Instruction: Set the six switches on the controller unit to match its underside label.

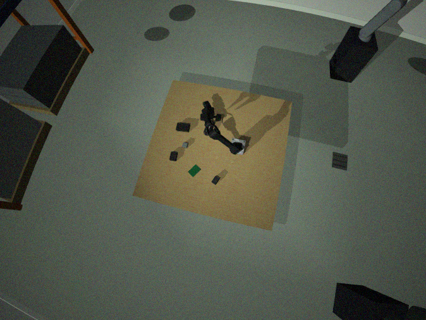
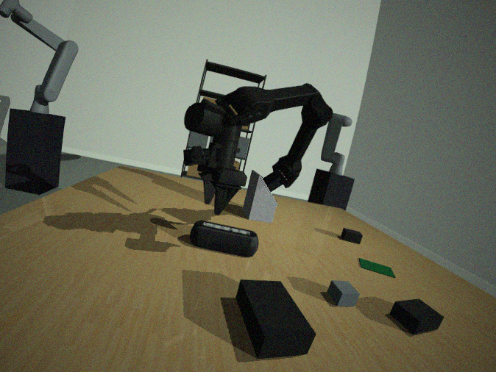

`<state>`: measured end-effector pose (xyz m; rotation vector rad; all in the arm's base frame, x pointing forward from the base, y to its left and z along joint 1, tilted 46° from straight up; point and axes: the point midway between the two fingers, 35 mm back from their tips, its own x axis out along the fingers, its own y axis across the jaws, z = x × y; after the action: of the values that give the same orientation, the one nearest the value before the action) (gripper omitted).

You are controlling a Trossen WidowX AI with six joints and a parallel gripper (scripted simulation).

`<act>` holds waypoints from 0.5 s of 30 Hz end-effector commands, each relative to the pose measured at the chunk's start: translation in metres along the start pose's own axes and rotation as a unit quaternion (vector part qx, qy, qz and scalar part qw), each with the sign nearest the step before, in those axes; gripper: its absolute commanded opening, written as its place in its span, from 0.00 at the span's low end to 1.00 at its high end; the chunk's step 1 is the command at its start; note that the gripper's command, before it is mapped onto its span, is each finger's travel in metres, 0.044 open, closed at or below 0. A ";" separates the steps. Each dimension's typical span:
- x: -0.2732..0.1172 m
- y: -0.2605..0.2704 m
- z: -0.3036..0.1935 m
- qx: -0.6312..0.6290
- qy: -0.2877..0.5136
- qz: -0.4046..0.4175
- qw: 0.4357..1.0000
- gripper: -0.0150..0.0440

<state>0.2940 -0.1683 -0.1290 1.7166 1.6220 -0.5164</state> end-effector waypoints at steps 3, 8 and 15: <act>0.004 0.002 0.012 0.172 0.002 -0.035 0.985 1.00; 0.004 0.002 0.012 0.172 0.002 -0.035 0.985 1.00; 0.009 0.002 0.012 0.172 0.002 -0.035 0.985 1.00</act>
<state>0.2984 -0.1727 -0.1402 1.9110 1.6723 -0.8567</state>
